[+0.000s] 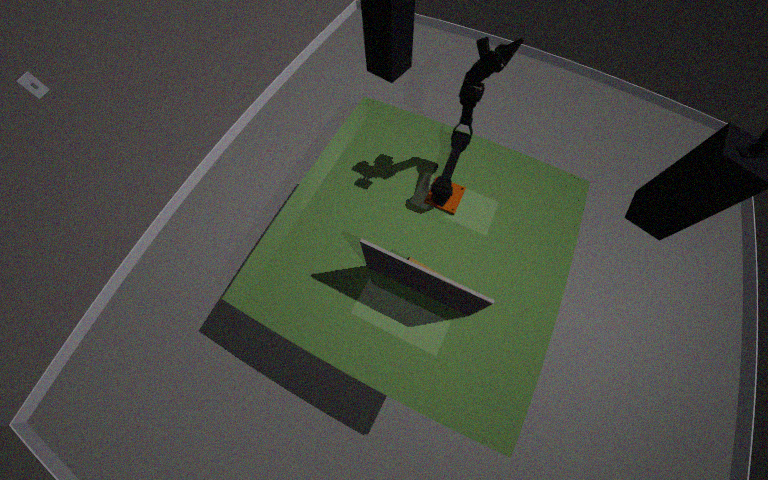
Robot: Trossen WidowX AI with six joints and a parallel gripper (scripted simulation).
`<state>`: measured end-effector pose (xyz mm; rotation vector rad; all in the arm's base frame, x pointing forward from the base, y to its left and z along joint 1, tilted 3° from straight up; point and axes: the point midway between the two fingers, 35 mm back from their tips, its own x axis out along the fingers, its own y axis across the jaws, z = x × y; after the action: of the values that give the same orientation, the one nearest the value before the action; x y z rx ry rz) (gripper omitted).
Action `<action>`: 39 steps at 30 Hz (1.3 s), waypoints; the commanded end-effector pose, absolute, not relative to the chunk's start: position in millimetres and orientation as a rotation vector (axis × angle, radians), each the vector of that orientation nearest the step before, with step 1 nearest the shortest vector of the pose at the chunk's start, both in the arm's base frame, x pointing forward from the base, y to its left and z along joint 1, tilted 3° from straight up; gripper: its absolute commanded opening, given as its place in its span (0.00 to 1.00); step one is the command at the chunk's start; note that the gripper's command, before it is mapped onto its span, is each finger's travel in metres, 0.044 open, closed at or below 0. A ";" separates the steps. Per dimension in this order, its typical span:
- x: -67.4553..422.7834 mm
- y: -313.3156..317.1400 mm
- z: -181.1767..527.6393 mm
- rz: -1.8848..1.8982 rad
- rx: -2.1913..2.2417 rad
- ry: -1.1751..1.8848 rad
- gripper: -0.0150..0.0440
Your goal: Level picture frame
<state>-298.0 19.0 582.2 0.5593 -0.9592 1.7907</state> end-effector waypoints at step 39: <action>162.8 110.9 376.3 0.509 1.615 -0.001 0.69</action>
<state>153.9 95.5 416.7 1.6878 -0.0631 0.6241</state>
